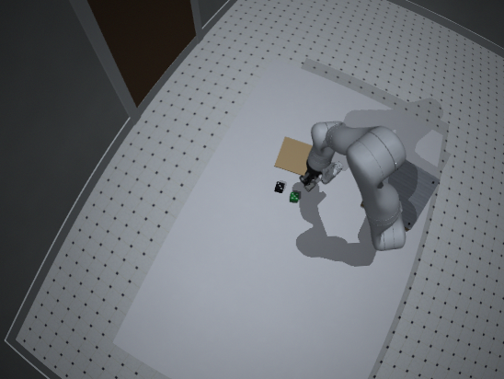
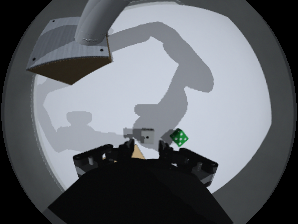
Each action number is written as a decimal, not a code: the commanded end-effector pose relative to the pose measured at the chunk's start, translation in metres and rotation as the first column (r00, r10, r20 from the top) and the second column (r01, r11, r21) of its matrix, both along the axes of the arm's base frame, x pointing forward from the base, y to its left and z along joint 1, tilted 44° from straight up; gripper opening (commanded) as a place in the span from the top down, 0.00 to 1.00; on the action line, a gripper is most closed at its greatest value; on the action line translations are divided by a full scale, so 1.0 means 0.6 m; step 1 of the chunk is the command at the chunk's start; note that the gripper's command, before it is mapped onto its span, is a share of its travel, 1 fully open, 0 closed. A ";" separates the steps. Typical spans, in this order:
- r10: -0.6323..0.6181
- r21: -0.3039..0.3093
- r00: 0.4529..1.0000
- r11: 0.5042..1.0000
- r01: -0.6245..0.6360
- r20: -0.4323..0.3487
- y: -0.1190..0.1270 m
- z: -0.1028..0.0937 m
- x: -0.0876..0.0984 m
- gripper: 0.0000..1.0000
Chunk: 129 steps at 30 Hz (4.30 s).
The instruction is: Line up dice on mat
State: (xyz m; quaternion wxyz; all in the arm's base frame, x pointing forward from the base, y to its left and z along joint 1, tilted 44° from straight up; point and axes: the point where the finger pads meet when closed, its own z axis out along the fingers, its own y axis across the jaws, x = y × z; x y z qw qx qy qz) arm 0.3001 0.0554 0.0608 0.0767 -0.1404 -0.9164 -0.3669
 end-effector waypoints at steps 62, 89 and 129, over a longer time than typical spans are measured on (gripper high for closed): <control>0.004 0.006 1.000 1.000 -0.004 -0.005 0.038 -0.037 -0.005 0.54; 0.004 0.006 1.000 1.000 -0.004 -0.005 0.062 -0.061 -0.007 0.54; 0.004 0.006 1.000 1.000 -0.004 -0.005 0.081 -0.080 -0.008 0.54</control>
